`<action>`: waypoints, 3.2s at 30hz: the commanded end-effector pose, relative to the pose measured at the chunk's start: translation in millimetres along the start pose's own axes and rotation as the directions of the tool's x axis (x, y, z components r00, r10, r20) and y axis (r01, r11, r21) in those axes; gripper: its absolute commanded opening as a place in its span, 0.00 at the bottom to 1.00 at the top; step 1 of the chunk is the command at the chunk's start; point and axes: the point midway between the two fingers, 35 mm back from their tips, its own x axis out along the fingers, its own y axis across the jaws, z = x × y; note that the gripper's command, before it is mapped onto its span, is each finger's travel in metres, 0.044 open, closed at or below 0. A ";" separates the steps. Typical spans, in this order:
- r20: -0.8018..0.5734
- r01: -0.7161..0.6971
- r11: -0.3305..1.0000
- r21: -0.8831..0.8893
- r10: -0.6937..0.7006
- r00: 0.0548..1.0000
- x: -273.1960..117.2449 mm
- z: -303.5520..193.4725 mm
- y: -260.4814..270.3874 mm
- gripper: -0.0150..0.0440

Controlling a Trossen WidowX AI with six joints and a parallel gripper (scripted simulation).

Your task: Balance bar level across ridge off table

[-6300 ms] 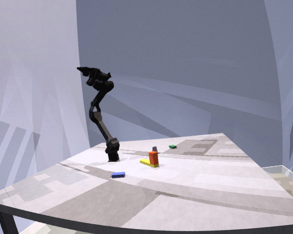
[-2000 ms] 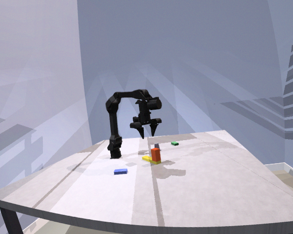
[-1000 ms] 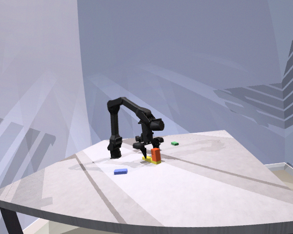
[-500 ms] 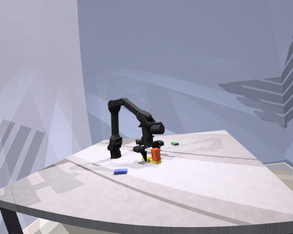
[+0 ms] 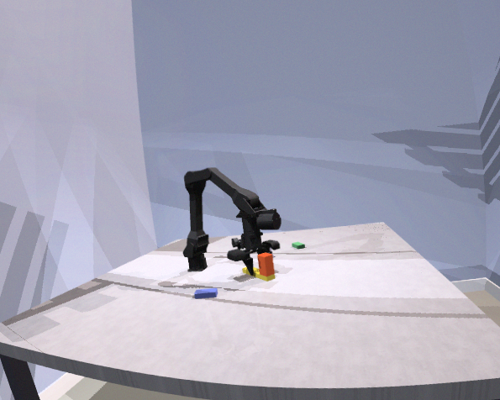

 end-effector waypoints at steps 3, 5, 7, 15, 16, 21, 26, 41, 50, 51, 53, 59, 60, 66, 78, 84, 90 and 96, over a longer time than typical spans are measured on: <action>0.000 -0.001 1.000 0.000 0.001 1.000 0.0 0.0 0.1 0.48; 0.000 -0.001 1.000 0.000 0.001 1.000 0.0 0.0 0.1 0.45; 0.000 -0.001 1.000 0.000 0.001 1.000 0.0 0.0 0.1 0.43; -0.001 0.000 1.000 -0.001 0.000 1.000 -16.1 -2.7 -1.1 0.25; -0.001 0.000 1.000 -0.001 0.000 1.000 -18.6 -3.0 -1.2 0.25; -0.001 0.001 1.000 -0.002 -0.001 1.000 -31.2 -4.2 -1.8 0.25; -0.001 0.001 1.000 -0.002 -0.001 1.000 -44.0 -4.8 -2.1 0.25; -0.001 0.003 1.000 -0.004 -0.003 1.000 -82.9 -3.2 -1.5 0.25; -0.001 0.003 1.000 -0.005 -0.003 1.000 -102.4 -0.3 -0.4 0.25; -0.001 0.003 1.000 -0.005 -0.003 1.000 -102.4 0.0 -1.0 0.25; -0.001 0.004 1.000 0.000 -0.004 1.000 -102.5 2.1 -5.7 0.25; 0.000 0.006 1.000 0.020 -0.006 1.000 -102.7 12.9 -26.9 0.25; 0.000 0.006 1.000 0.024 -0.006 1.000 -102.7 14.8 -30.3 0.25; 0.001 0.008 0.999 0.044 -0.008 1.000 -103.0 27.5 -50.4 0.25; 0.004 0.011 0.996 0.085 -0.011 1.000 -103.7 57.4 -87.3 0.25; 0.005 0.012 0.994 0.105 -0.012 1.000 -104.1 74.4 -103.9 0.25; 0.007 0.013 0.992 0.125 -0.014 1.000 -104.6 92.7 -119.1 0.25; 0.009 0.014 0.989 0.145 -0.015 1.000 -105.1 112.1 -133.0 0.25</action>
